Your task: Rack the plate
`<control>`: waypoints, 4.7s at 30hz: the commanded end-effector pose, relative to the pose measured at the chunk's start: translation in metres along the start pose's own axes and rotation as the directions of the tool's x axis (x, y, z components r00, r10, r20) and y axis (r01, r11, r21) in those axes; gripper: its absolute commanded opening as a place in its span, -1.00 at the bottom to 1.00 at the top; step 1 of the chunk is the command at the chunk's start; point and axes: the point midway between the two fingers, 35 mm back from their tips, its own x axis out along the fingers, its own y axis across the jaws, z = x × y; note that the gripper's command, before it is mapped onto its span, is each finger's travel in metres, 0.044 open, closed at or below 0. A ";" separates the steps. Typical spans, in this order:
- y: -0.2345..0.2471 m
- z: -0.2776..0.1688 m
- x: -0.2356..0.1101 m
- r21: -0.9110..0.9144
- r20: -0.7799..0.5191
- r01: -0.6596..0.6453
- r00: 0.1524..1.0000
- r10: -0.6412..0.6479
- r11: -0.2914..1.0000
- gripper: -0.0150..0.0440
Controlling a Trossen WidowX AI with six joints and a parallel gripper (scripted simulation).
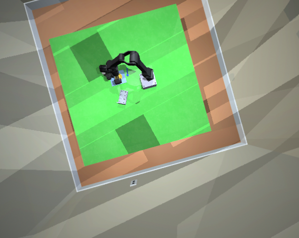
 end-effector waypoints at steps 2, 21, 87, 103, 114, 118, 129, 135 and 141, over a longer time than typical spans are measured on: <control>0.001 -0.002 0.010 -0.004 -0.005 -0.006 1.000 0.006 1.000 0.86; 0.002 -0.002 0.022 -0.005 -0.004 -0.005 1.000 0.005 1.000 0.76; 0.104 -0.034 -0.150 0.448 -0.006 -0.007 1.000 0.011 0.894 -0.49; 0.111 -0.032 -0.122 0.252 -0.049 -0.153 0.984 0.171 0.955 -0.49; 0.119 -0.031 -0.096 0.027 -0.067 -0.354 0.932 0.355 0.935 -0.49; 0.122 -0.031 -0.087 -0.055 -0.065 -0.423 0.905 0.420 0.904 -0.49; 0.125 -0.033 -0.066 -0.269 -0.042 -0.567 0.815 0.579 0.779 -0.49; 0.127 -0.034 -0.057 -0.384 -0.012 -0.611 0.753 0.658 0.692 -0.49; 0.129 -0.034 -0.051 -0.500 0.034 -0.623 0.681 0.732 0.602 -0.49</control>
